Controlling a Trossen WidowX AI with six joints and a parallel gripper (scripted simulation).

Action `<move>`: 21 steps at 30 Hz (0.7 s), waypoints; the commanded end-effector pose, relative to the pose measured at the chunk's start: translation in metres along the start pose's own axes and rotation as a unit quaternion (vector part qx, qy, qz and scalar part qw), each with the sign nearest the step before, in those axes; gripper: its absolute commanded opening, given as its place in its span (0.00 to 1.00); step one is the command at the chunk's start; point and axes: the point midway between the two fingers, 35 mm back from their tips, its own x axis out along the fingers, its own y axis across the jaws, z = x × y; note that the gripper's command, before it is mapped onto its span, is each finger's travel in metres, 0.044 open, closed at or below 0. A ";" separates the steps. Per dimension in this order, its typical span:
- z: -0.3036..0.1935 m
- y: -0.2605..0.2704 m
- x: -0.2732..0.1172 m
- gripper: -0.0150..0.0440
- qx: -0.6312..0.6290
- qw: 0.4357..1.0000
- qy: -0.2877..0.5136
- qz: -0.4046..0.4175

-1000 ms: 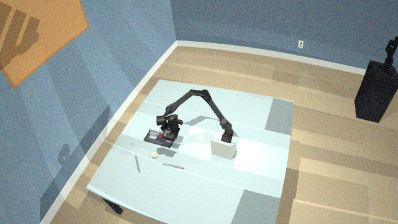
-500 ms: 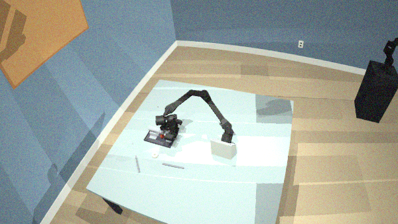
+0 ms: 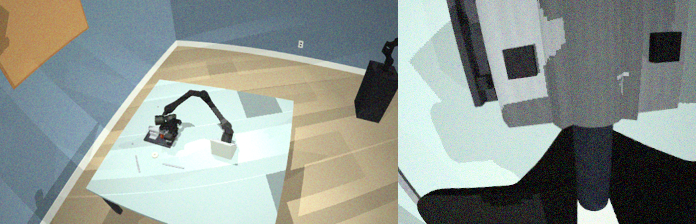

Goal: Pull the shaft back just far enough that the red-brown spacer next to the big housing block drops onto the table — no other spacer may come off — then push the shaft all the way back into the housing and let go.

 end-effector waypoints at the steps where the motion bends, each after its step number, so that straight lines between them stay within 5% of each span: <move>1: 0.004 0.000 -0.001 0.25 0.001 1.000 -0.004 0.002; 21: 0.010 0.000 -0.001 0.25 0.001 1.000 -0.004 0.002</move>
